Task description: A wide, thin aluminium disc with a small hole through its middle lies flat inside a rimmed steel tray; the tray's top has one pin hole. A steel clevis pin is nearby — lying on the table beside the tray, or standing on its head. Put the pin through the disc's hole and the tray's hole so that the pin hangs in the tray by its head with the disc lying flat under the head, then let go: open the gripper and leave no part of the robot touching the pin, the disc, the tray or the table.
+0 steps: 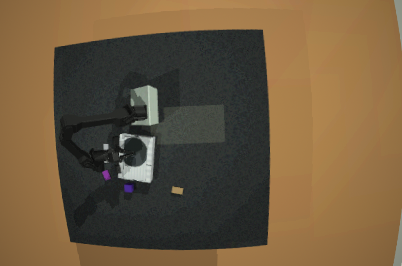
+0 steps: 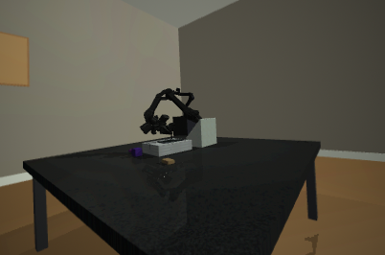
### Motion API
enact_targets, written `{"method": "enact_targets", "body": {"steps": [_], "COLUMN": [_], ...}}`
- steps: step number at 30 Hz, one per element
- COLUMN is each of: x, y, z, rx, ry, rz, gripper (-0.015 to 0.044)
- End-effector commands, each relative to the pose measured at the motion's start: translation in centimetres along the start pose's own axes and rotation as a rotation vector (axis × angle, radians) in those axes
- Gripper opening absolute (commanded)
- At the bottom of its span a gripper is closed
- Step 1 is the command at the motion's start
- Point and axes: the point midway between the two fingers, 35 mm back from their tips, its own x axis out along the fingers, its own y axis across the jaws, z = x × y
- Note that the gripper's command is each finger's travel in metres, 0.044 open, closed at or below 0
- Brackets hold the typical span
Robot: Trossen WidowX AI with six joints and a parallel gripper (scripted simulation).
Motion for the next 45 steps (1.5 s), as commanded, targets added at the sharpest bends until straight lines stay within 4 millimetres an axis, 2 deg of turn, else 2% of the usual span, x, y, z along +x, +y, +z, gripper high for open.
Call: {"method": "enact_targets", "body": {"steps": [1,18,45], "x": [-0.6,0.0,0.0], "y": [-0.2,-0.3,-0.3], "z": [-0.3,-1.7,-1.6], "rx": [-0.008,-0.008,-0.009], "ry": [-0.01,-0.01,-0.008], "rz": [-0.007,-0.007,-0.007], "gripper": [0.0,0.0,0.0]}}
